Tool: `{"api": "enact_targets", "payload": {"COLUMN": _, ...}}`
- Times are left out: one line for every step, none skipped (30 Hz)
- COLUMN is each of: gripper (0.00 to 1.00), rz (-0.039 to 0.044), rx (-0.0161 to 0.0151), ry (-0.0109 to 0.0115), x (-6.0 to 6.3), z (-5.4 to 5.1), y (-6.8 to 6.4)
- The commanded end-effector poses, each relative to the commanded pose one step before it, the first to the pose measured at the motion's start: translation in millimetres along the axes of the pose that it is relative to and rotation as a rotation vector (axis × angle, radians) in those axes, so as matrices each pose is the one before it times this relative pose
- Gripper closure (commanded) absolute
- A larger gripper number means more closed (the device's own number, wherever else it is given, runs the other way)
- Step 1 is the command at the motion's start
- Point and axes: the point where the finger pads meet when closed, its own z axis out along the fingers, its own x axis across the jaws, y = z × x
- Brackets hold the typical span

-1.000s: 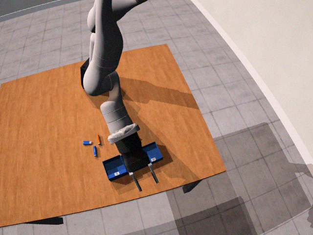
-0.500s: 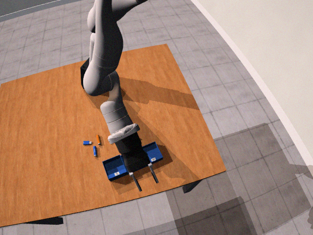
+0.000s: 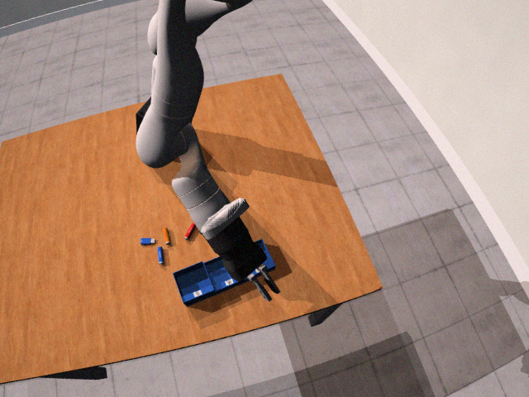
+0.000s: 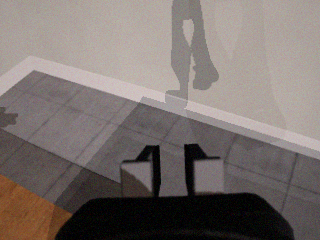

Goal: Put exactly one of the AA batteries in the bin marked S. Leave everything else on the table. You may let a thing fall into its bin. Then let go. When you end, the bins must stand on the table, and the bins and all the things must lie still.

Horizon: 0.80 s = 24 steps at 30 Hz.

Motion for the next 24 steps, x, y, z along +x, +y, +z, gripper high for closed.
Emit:
{"api": "enact_targets", "payload": {"gripper": 0.69, "rz": -0.06434, "rx": 0.00103, "ry": -0.04074, "x": -15.72, "z": -2.86, "y": -8.08}}
{"api": "enact_targets", "payload": {"gripper": 0.69, "rz": -0.04092, "rx": -0.00808, "ry": -0.02759, "x": -8.23, "z": -0.82, "y": 0.63}}
{"api": "enact_targets", "payload": {"gripper": 0.69, "rz": 0.00000, "rx": 0.00000, "ry": 0.00000, "x": 0.00, "z": 0.00, "y": 0.00}}
{"api": "enact_targets", "payload": {"gripper": 0.69, "rz": 0.00000, "rx": 0.00000, "ry": 0.00000, "x": 0.00, "z": 0.00, "y": 0.00}}
{"api": "enact_targets", "payload": {"gripper": 0.69, "rz": -0.04173, "rx": -0.00722, "ry": -0.02656, "x": -8.25, "z": -1.18, "y": 0.95}}
{"api": "enact_targets", "payload": {"gripper": 0.69, "rz": -0.04171, "rx": -0.00725, "ry": -0.02661, "x": -8.22, "z": -0.98, "y": 0.52}}
{"api": "enact_targets", "payload": {"gripper": 0.69, "rz": -0.04243, "rx": -0.00658, "ry": -0.02561, "x": -8.19, "z": -1.35, "y": 0.83}}
{"api": "enact_targets", "payload": {"gripper": 0.69, "rz": -0.04243, "rx": -0.00658, "ry": -0.02562, "x": -8.25, "z": -1.14, "y": 0.49}}
{"api": "enact_targets", "payload": {"gripper": 0.69, "rz": -0.04306, "rx": -0.00608, "ry": -0.02467, "x": -8.15, "z": -1.54, "y": 0.83}}
{"api": "enact_targets", "payload": {"gripper": 0.69, "rz": -0.04306, "rx": -0.00607, "ry": -0.02467, "x": -8.22, "z": -1.33, "y": 0.48}}
{"api": "enact_targets", "payload": {"gripper": 0.69, "rz": -0.04361, "rx": -0.00570, "ry": -0.02377, "x": -8.10, "z": -1.74, "y": 0.90}}
{"api": "enact_targets", "payload": {"gripper": 0.69, "rz": -0.04361, "rx": -0.00570, "ry": -0.02377, "x": -8.18, "z": -1.54, "y": 0.55}}
{"api": "enact_targets", "payload": {"gripper": 0.69, "rz": -0.04409, "rx": -0.00545, "ry": -0.02293, "x": -8.04, "z": -1.95, "y": 1.04}}
{"api": "enact_targets", "payload": {"gripper": 0.69, "rz": -0.04410, "rx": -0.00543, "ry": -0.02289, "x": -8.18, "z": -1.74, "y": 0.75}}
{"api": "enact_targets", "payload": {"gripper": 0.69, "rz": -0.04450, "rx": -0.00531, "ry": -0.02216, "x": -7.94, "z": -2.18, "y": 1.25}}
{"api": "enact_targets", "payload": {"gripper": 0.69, "rz": -0.04450, "rx": -0.00531, "ry": -0.02216, "x": -8.04, "z": -2.00, "y": 0.91}}
{"api": "enact_targets", "payload": {"gripper": 0.69, "rz": -0.04485, "rx": -0.00525, "ry": -0.02146, "x": -7.83, "z": -2.40, "y": 1.53}}
{"api": "enact_targets", "payload": {"gripper": 0.69, "rz": -0.04485, "rx": -0.00525, "ry": -0.02146, "x": -7.94, "z": -2.22, "y": 1.19}}
{"api": "enact_targets", "payload": {"gripper": 0.69, "rz": -0.04514, "rx": -0.00527, "ry": -0.02085, "x": -7.69, "z": -2.61, "y": 1.86}}
{"api": "enact_targets", "payload": {"gripper": 0.69, "rz": 0.00000, "rx": 0.00000, "ry": 0.00000, "x": 0.00, "z": 0.00, "y": 0.00}}
{"api": "enact_targets", "payload": {"gripper": 0.69, "rz": 0.00000, "rx": 0.00000, "ry": 0.00000, "x": 0.00, "z": 0.00, "y": 0.00}}
{"api": "enact_targets", "payload": {"gripper": 0.69, "rz": -0.04514, "rx": -0.00528, "ry": -0.02085, "x": -7.81, "z": -2.44, "y": 1.51}}
{"api": "enact_targets", "payload": {"gripper": 0.69, "rz": -0.04537, "rx": -0.00534, "ry": -0.02032, "x": -7.53, "z": -2.80, "y": 2.23}}
{"api": "enact_targets", "payload": {"gripper": 0.69, "rz": -0.04537, "rx": -0.00534, "ry": -0.02032, "x": -7.67, "z": -2.63, "y": 1.90}}
